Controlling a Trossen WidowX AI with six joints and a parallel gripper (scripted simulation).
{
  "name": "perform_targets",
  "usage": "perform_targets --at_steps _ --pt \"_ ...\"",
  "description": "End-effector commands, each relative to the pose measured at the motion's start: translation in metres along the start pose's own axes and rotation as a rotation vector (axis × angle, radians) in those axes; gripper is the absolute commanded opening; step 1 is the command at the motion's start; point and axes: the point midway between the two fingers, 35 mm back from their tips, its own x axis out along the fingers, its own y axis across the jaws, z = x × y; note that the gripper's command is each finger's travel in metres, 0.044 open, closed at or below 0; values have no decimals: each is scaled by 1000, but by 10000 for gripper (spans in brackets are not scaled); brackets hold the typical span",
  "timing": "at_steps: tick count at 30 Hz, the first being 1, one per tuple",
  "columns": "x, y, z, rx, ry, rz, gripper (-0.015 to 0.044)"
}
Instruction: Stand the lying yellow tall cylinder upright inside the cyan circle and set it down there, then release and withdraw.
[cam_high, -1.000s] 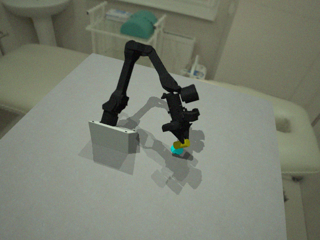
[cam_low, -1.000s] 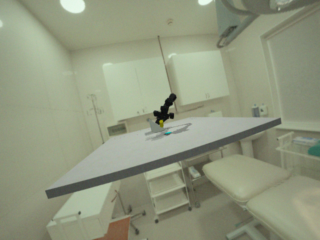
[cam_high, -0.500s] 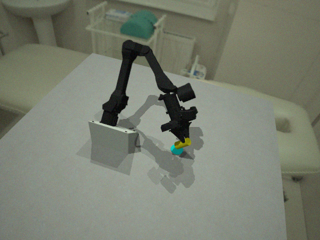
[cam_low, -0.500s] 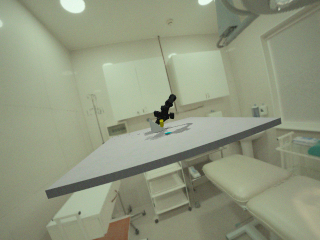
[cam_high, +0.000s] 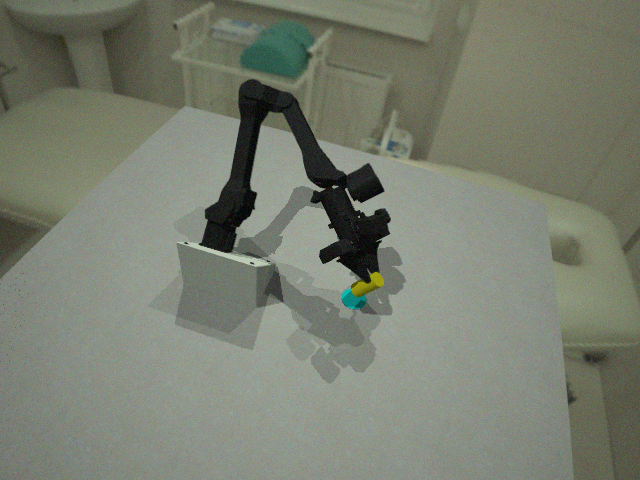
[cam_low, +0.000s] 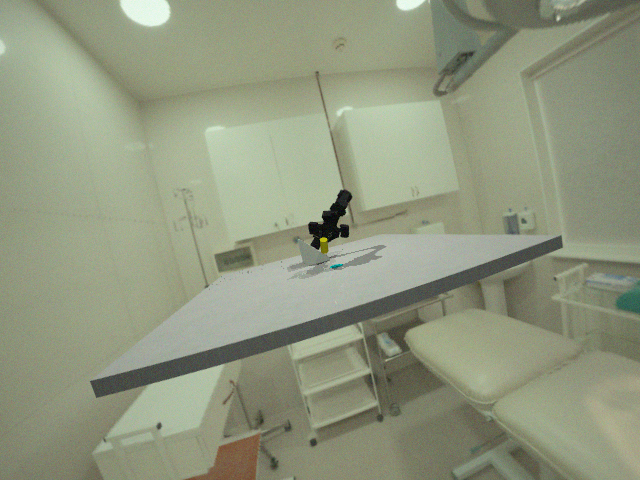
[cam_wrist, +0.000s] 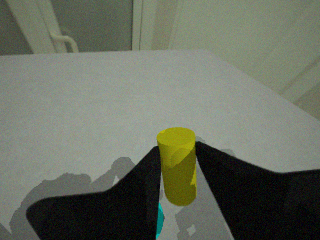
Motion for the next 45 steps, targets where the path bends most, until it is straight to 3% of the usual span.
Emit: perform_targets --at_steps 1,45 --pt "-2 -1 0 15 -34 1 105" --pt "-30 3 -1 153 -325 93 105"
